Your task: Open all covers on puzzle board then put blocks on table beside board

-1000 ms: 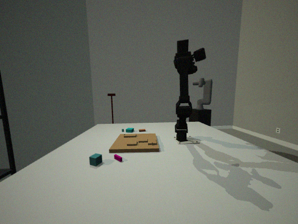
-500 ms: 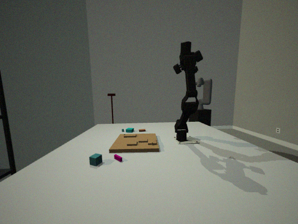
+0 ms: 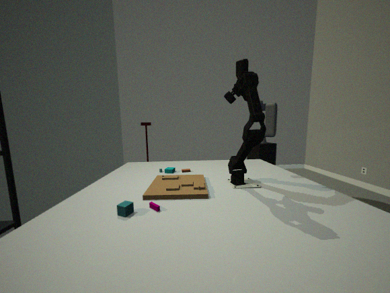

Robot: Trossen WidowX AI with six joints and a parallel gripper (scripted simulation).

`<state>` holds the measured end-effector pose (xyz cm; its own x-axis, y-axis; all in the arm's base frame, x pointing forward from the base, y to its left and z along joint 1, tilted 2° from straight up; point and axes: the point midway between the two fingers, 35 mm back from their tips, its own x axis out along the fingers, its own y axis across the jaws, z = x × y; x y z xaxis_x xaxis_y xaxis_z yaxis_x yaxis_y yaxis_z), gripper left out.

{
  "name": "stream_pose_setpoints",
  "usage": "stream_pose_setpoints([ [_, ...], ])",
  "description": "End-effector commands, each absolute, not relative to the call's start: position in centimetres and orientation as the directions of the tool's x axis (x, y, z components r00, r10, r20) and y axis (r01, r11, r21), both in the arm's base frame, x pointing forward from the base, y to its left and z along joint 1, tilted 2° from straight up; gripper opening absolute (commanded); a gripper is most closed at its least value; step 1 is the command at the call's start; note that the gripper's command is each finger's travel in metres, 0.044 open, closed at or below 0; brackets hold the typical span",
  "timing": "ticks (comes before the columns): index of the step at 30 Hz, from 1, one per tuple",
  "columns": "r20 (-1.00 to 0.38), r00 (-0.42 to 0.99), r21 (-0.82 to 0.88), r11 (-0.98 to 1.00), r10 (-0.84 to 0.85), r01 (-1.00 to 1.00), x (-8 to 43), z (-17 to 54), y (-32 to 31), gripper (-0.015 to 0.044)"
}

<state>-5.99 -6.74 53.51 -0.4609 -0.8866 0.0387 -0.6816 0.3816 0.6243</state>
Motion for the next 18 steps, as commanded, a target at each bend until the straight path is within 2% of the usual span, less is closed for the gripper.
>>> stream_pose_setpoints([
  [1,-0.012,-0.401,0.691,0.282,-0.916,-0.666,-5.6,52.7,-8.9,0.0],
  [18,-0.136,-0.144,0.818,-0.029,-0.98,-0.574,-2.1,50.5,-15.4,0.0],
])
